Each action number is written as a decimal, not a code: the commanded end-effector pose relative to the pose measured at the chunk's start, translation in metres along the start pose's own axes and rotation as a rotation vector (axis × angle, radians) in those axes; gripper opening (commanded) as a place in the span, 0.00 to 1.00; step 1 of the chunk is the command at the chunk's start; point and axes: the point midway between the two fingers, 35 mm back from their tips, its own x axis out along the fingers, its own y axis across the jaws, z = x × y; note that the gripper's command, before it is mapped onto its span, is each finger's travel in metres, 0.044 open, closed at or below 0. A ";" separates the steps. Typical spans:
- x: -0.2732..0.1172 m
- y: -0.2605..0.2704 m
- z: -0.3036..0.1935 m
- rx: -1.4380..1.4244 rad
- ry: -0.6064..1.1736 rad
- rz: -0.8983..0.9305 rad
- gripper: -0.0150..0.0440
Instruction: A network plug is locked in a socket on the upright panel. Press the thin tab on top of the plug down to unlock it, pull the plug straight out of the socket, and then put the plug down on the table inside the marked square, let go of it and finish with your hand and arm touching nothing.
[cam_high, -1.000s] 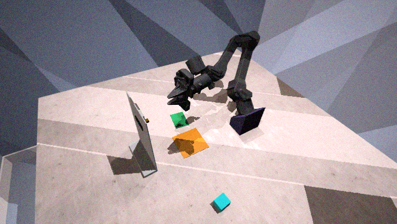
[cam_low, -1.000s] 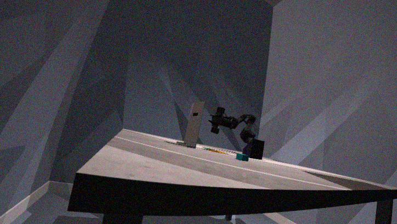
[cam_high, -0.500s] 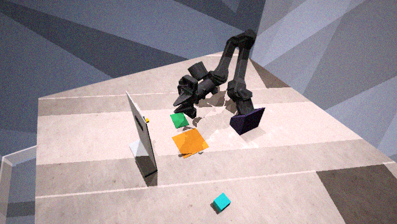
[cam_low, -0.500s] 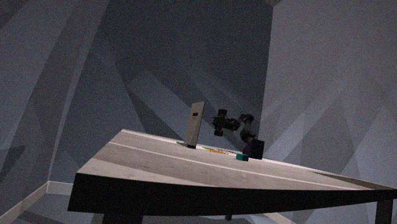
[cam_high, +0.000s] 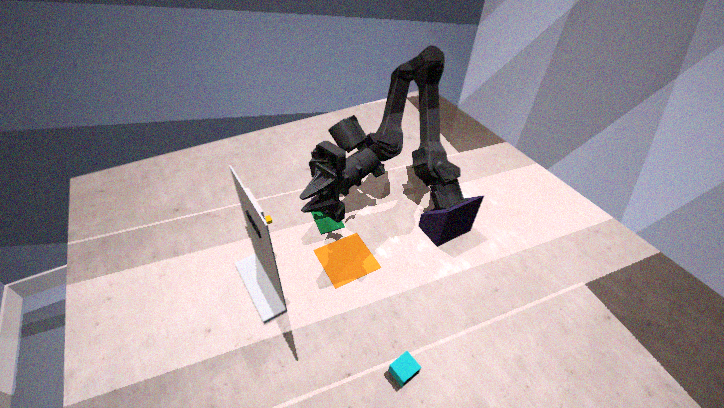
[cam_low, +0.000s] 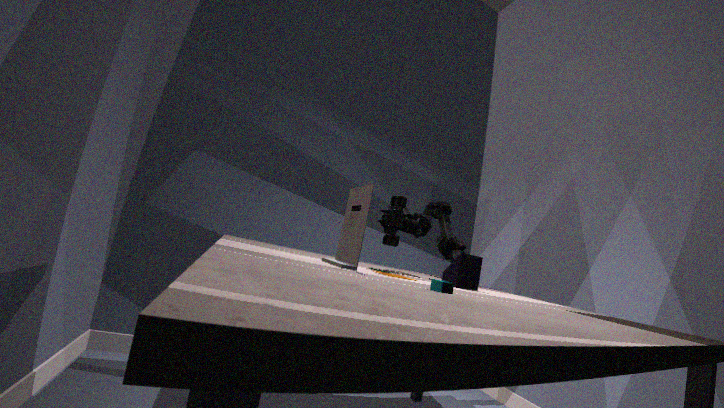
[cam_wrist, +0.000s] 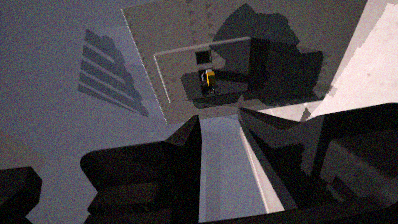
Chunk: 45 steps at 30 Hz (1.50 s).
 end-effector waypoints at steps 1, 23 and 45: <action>0.011 -0.001 0.003 0.002 -0.007 -0.002 0.52; 0.037 0.000 0.011 0.008 -0.010 -0.001 0.52; 0.065 -0.001 0.018 0.008 -0.011 -0.001 0.52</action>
